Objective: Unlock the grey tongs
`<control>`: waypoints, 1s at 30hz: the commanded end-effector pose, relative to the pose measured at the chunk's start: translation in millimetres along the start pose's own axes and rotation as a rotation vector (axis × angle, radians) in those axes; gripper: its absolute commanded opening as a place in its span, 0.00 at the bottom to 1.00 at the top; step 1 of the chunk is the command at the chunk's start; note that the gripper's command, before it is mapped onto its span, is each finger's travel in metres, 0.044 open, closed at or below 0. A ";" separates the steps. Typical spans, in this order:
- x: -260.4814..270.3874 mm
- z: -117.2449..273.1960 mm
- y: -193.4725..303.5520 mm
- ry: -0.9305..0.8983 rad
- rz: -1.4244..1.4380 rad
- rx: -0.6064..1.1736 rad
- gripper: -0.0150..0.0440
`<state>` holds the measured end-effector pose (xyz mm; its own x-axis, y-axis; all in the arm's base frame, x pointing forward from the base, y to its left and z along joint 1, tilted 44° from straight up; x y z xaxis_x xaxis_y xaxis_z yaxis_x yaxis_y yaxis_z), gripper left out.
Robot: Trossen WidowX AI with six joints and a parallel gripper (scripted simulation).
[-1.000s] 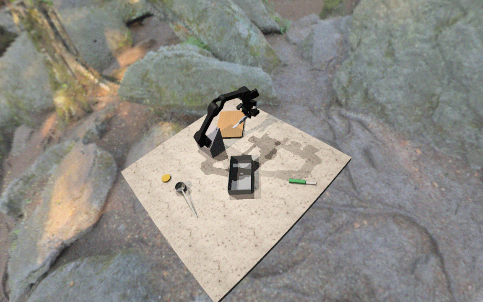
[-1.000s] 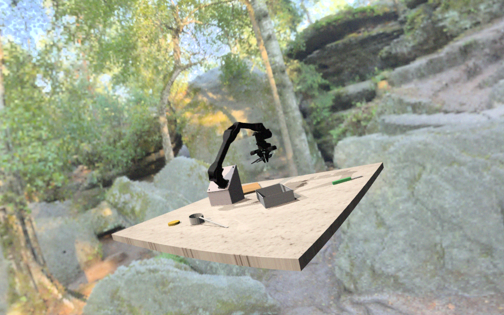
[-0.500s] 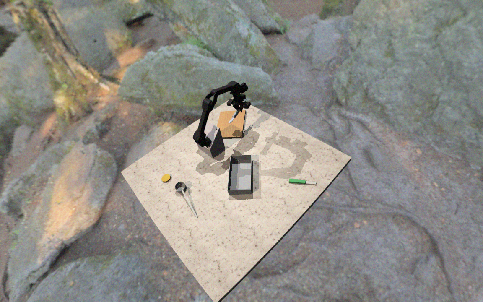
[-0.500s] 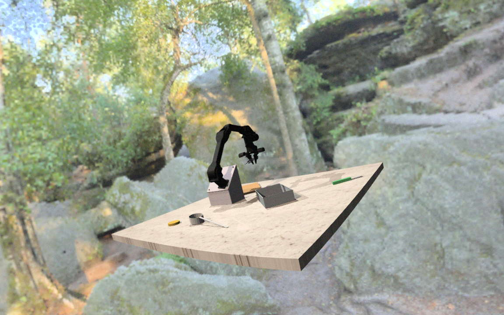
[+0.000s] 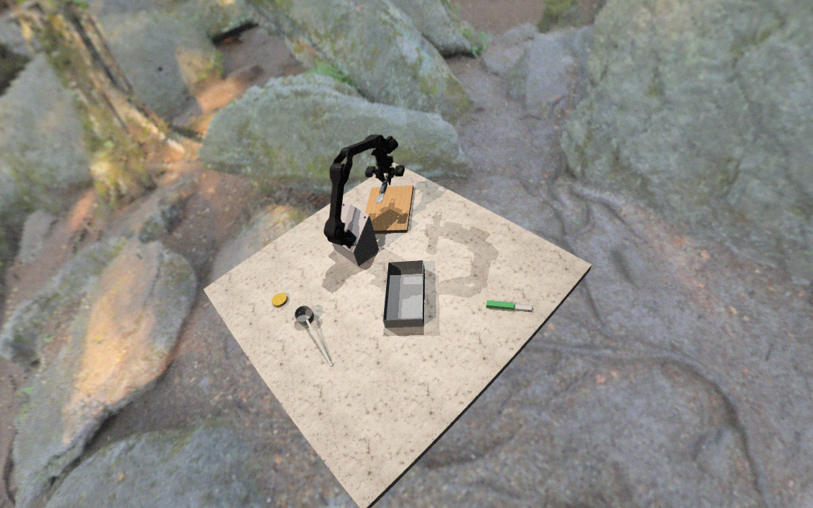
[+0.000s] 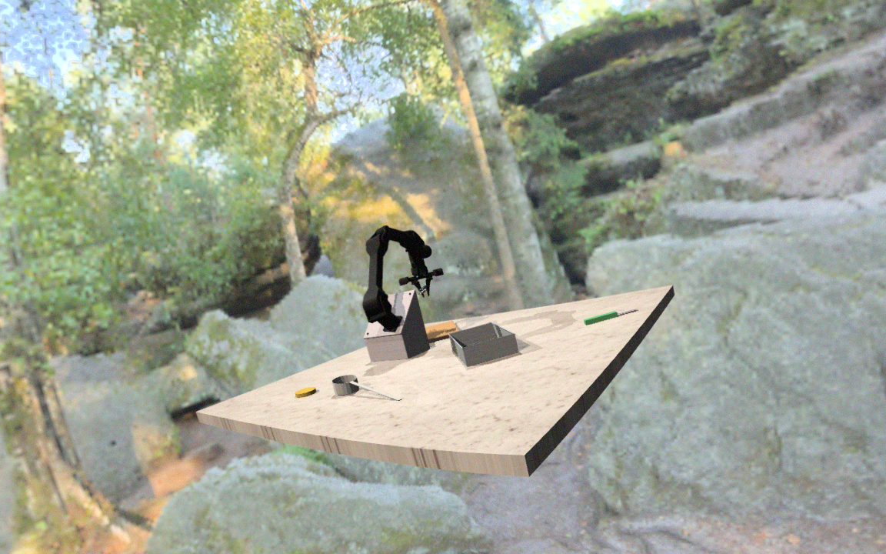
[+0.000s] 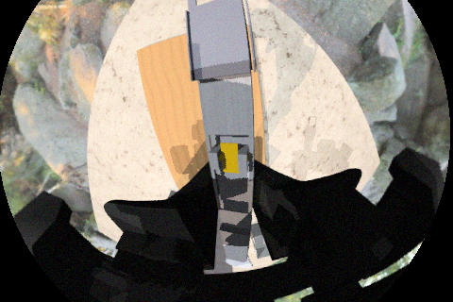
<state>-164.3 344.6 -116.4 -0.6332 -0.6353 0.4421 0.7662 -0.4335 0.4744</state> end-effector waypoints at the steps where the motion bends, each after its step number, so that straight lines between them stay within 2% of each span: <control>1: 22.3 -7.4 -11.3 -0.014 0.067 0.010 0.00; 11: 24.8 -9.5 -13.0 -0.013 0.074 -0.016 0.00; 30: 10.5 -15.2 -2.6 0.019 0.033 -0.337 0.00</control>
Point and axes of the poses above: the point midway between the two fingers, 35 mm back from their tips, its own z axis back along the fingers, its own x axis across the jaws, y = z × x, the point moved 8 cm from there along z, back along the fingers, and after that the axes turned 8 degrees about z, right-handed, at the moved point
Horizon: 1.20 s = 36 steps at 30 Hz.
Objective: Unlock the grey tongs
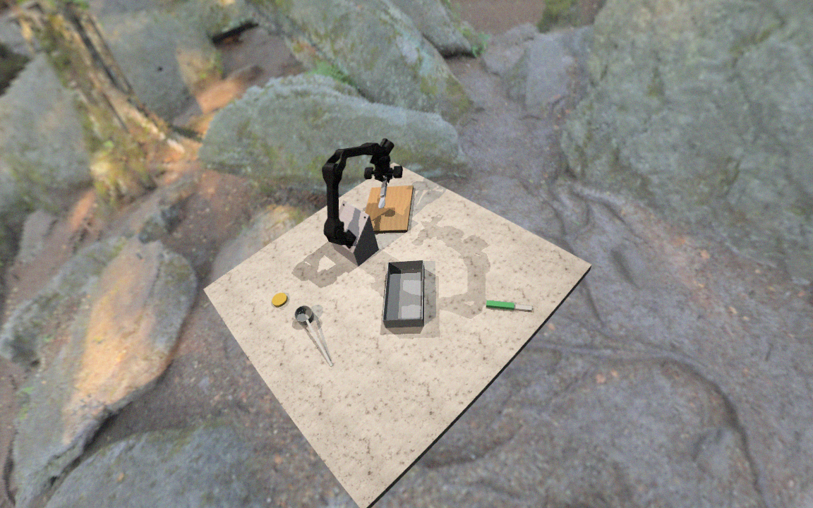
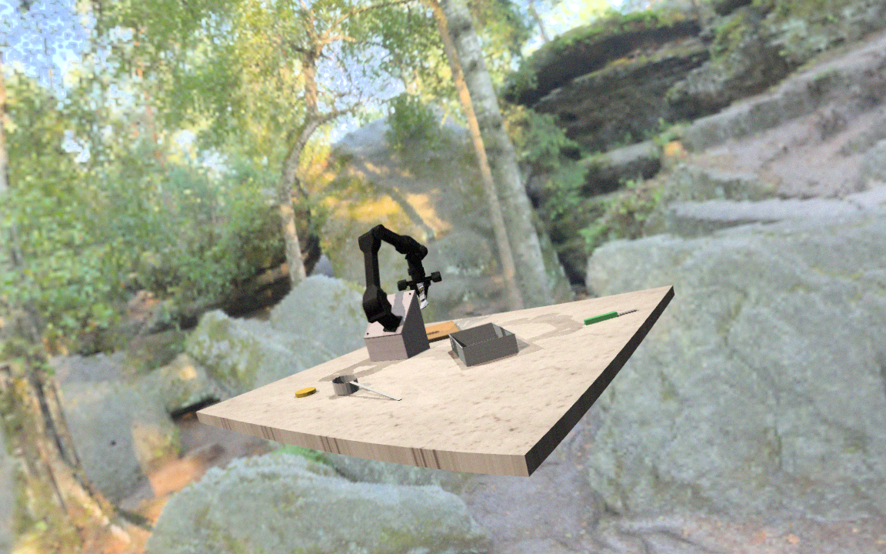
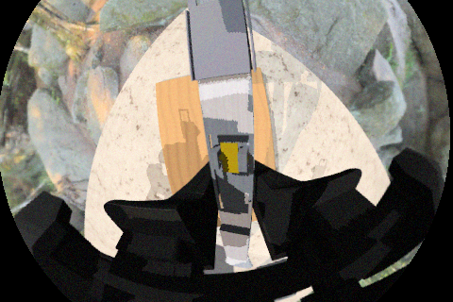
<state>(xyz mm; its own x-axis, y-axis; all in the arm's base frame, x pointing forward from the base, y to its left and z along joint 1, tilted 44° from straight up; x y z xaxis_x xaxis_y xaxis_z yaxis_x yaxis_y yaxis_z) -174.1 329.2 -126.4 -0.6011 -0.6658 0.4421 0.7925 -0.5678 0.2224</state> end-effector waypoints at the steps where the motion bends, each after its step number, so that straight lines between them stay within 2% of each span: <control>1: -1.5 2.1 3.5 0.006 -0.009 -0.069 0.00; 36: 2.9 19.9 53.5 0.073 -0.015 -0.638 0.00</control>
Point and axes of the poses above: the point midway between the two fingers, 35 mm back from their tips, its own z axis back along the fingers, its own x axis across the jaws, y = z × x, the point moved 8 cm from there along z, back along the fingers, and after that the axes turned 8 degrees about z, right-handed, at the moved point
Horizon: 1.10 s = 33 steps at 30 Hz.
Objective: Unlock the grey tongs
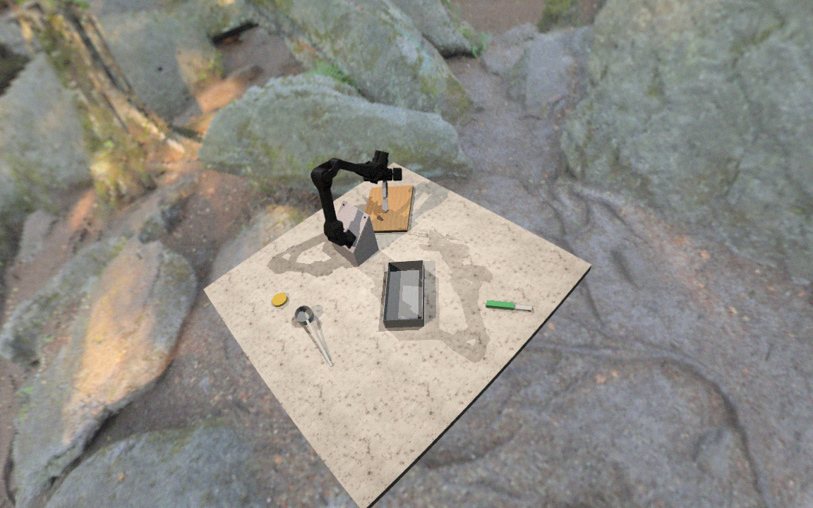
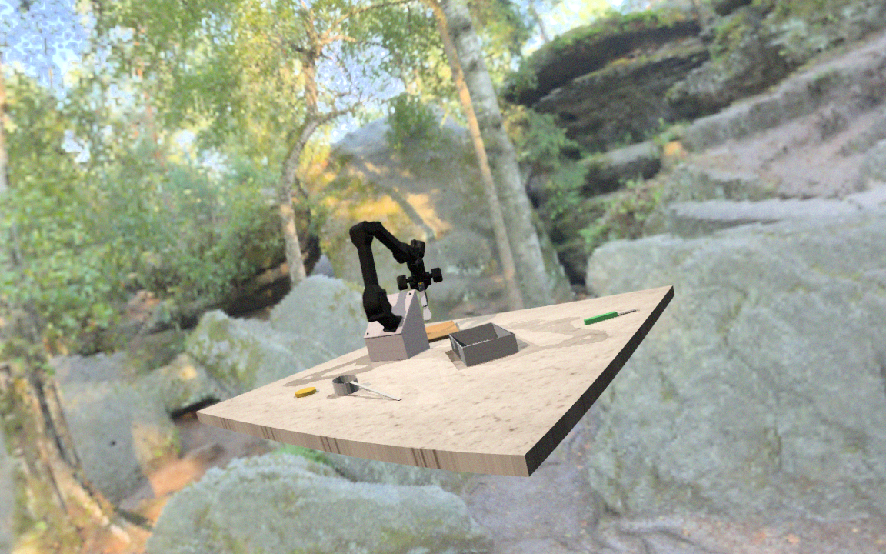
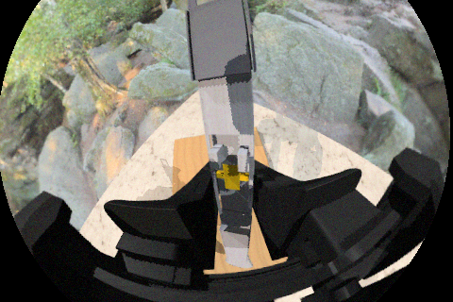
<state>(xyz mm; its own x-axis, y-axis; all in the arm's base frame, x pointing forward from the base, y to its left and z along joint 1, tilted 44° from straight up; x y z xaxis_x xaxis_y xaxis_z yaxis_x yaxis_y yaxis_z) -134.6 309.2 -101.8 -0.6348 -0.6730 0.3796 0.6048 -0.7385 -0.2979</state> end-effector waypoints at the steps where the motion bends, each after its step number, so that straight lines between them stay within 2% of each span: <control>1: 2.6 8.3 3.4 0.003 0.002 -0.065 0.00; 18: 18.3 41.8 24.3 0.023 0.035 -0.309 0.00; 33: 19.1 43.3 25.2 0.024 0.036 -0.318 0.00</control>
Point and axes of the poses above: the point midway between the two fingers, 35 mm back from their tips, its own z axis back along the fingers, its own x axis across the jaws, y = z × x, the point moved 8 cm from there along z, back along the fingers, and after that the axes turned 8 degrees about z, right-handed, at the moved point
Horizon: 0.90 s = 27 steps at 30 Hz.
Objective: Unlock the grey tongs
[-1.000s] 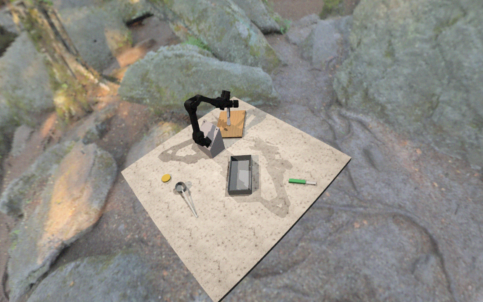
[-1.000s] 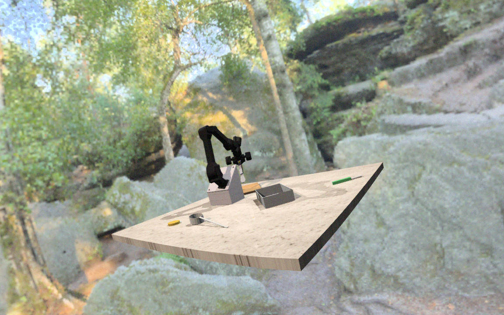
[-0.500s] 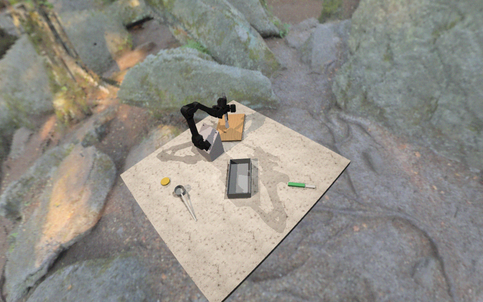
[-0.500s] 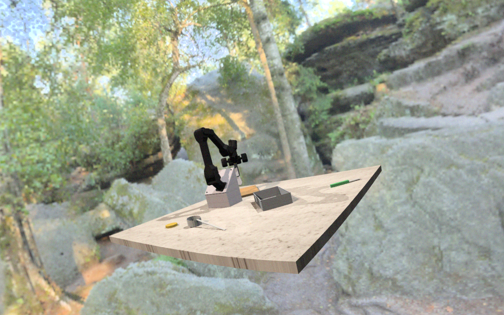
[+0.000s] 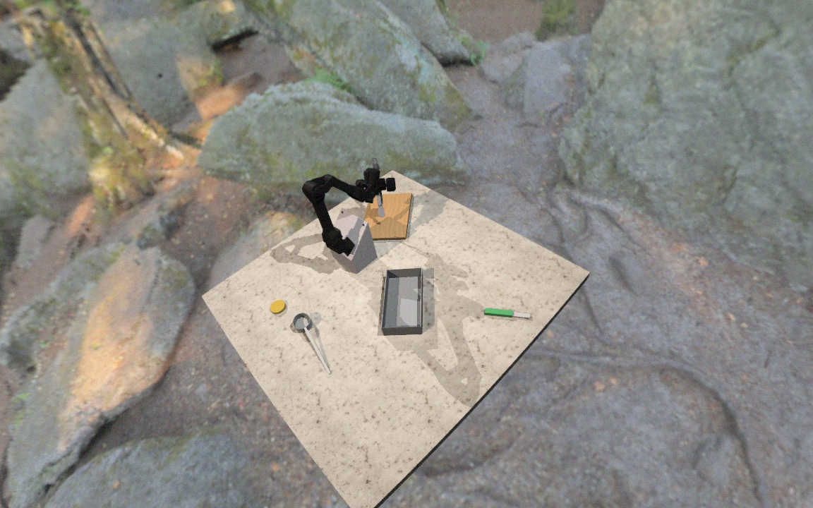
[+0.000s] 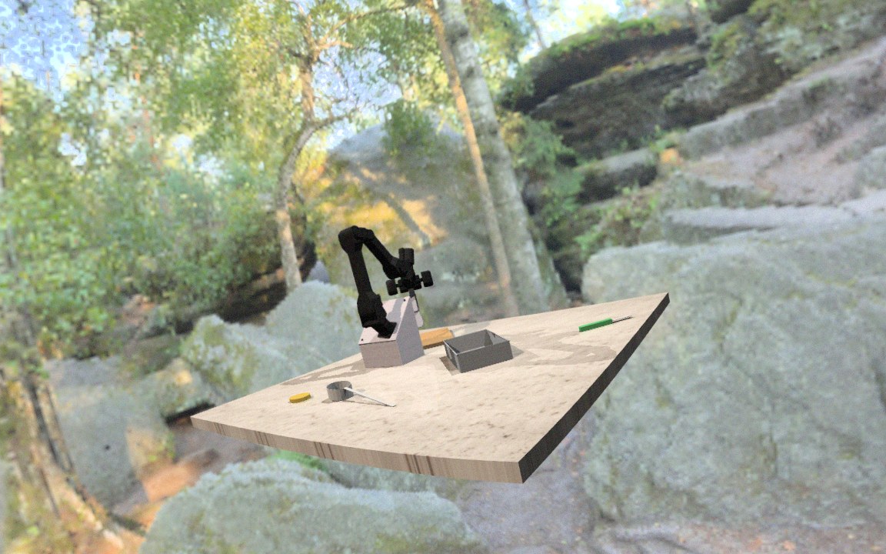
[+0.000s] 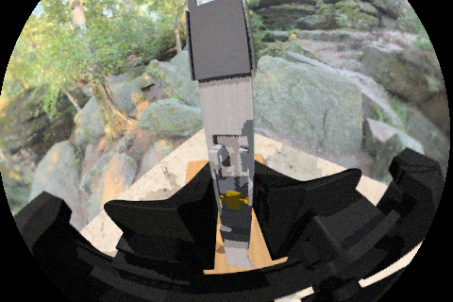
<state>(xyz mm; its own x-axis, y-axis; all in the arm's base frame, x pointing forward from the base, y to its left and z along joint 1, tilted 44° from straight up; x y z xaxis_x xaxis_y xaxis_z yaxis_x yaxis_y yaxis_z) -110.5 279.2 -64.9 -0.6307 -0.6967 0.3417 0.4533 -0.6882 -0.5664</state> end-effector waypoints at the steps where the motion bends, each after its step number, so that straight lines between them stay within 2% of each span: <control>1: 0.2 0.3 -0.8 -0.003 0.000 -0.007 0.00; 27: -1.6 -3.4 -1.7 -0.004 -0.003 0.014 0.00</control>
<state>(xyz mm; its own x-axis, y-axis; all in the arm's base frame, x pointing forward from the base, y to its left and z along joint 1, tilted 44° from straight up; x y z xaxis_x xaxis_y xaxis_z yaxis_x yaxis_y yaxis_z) -110.6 278.3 -66.0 -0.6311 -0.6934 0.3477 0.4546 -0.6938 -0.5585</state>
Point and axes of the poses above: the point midway between the two fingers, 35 mm back from their tips, its own z axis back along the fingers, its own x axis across the jaws, y = z × x, the point moved 8 cm from there along z, back along the fingers, and after that the axes turned 8 degrees about z, right-handed, at the moved point
